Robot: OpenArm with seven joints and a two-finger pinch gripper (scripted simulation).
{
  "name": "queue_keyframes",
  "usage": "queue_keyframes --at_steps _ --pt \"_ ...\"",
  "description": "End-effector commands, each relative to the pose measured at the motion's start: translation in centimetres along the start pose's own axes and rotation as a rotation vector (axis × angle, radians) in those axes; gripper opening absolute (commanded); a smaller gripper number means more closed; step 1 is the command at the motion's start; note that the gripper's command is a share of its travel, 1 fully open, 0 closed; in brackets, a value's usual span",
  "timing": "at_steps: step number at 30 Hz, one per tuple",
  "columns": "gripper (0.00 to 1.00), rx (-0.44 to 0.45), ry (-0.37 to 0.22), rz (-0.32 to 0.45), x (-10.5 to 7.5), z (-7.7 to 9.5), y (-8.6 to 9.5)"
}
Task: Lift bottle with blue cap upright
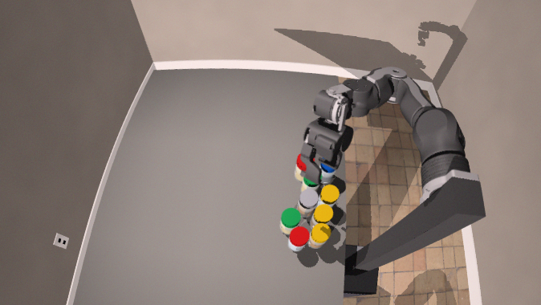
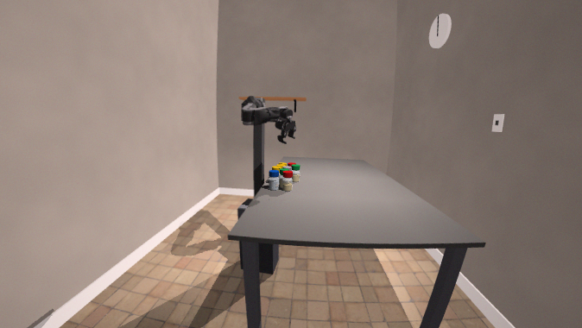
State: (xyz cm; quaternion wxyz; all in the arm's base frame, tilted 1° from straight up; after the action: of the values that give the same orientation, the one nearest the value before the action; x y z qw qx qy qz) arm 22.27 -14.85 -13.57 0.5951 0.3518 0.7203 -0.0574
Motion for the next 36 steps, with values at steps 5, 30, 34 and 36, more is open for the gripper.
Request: queue_keyframes --at_steps 5,30,34,36 --pt "0.45 -0.001 -0.002 0.002 -0.1 0.0 0.0" --pt "0.45 -0.001 0.005 -0.01 -2.7 6.0 -2.0" --pt "0.45 0.003 0.001 -0.002 -2.8 6.0 -1.9" --pt "0.45 0.003 0.001 -0.002 -2.8 6.0 -1.9"
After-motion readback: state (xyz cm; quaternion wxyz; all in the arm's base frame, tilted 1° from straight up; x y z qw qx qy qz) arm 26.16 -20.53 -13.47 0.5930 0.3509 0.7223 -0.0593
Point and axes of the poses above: the point where the finger pads meet when closed, its own x axis out along the fingers, its own y axis across the jaws, z = x × y, the point moved 7 cm from there along -x, back along the fingers, and after that the axes turned 3 degrees about x, right-handed, at the moved point
